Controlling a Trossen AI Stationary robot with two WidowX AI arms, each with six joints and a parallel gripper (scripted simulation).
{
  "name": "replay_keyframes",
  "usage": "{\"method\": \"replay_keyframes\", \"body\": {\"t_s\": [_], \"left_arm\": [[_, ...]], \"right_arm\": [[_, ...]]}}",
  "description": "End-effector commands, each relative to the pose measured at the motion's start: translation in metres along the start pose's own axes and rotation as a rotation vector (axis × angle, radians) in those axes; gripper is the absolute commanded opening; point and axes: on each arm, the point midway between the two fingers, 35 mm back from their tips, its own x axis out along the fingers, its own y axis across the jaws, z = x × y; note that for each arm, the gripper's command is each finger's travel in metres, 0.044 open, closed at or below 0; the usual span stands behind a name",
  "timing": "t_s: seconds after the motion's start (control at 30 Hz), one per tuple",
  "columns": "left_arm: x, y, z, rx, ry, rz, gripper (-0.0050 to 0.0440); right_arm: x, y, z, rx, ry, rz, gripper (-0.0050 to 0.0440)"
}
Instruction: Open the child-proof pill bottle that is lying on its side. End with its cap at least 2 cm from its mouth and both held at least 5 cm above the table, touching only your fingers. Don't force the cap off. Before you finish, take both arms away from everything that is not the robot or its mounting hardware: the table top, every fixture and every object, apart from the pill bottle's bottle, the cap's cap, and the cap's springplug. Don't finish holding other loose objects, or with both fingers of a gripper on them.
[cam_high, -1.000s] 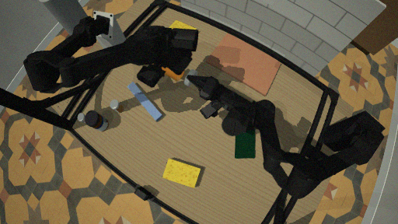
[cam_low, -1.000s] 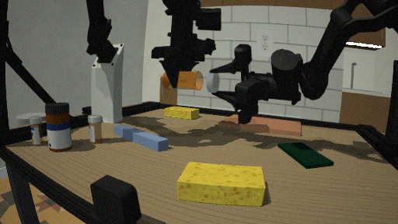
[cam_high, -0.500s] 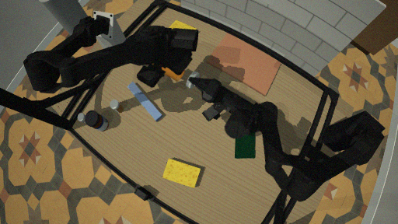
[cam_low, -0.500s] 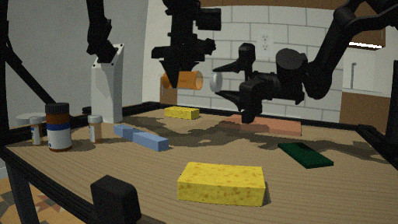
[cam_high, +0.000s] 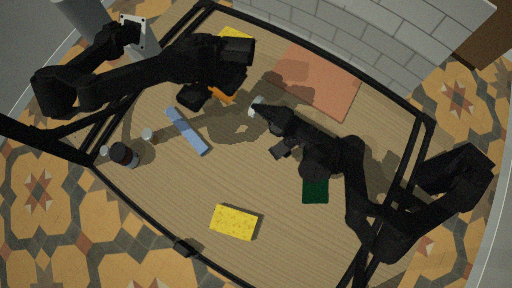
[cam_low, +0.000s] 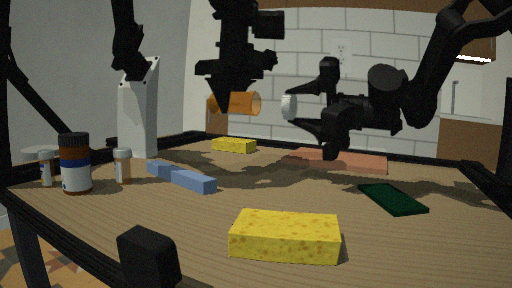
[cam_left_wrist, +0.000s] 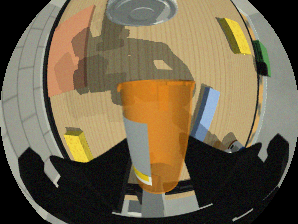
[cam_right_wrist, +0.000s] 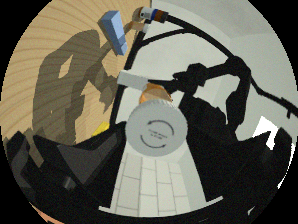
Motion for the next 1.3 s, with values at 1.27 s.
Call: {"method": "replay_keyframes", "body": {"t_s": [1.27], "left_arm": [[0.0,-0.001,0.0,0.004,0.0,-0.006,0.0]], "right_arm": [[-0.003,-0.049,-0.015,0.002,-0.002,-0.008,0.0]]}}
